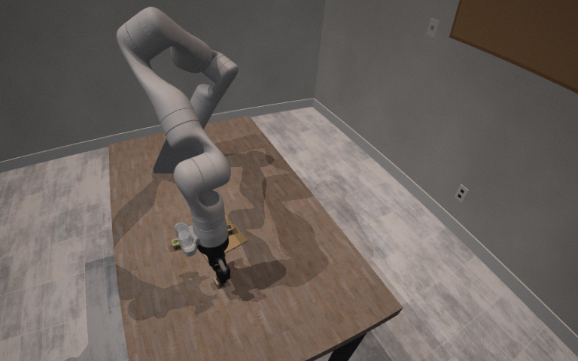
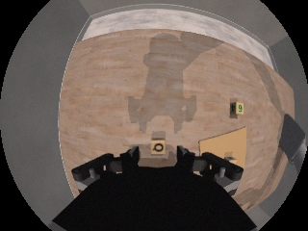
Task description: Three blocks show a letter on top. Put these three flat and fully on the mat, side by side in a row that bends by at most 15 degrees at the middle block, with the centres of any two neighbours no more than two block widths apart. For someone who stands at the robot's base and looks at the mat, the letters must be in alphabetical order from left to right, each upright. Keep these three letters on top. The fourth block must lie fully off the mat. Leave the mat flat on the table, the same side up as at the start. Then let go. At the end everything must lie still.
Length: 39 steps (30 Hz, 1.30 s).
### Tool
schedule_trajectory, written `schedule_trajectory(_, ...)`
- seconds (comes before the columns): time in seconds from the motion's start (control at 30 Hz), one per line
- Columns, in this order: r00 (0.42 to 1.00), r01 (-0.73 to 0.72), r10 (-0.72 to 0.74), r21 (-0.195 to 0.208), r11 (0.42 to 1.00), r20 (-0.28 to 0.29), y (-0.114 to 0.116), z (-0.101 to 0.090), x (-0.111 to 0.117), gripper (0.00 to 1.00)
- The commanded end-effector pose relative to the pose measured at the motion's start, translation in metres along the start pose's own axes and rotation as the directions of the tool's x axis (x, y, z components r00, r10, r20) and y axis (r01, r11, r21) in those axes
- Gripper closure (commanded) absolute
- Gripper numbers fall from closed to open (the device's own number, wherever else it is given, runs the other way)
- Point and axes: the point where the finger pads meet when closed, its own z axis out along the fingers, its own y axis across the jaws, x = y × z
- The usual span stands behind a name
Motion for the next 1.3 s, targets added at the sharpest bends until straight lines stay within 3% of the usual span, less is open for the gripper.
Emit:
schedule_trajectory(0.0,1.000,0.001,-0.001,-0.001,1.000,0.002,0.000,0.003,-0.001,0.38)
schedule_trajectory(0.43,1.000,0.001,-0.001,-0.001,1.000,0.002,0.000,0.016,-0.001,0.38)
schedule_trajectory(1.27,1.000,0.001,-0.001,-0.001,1.000,0.002,0.000,0.018,-0.001,0.38)
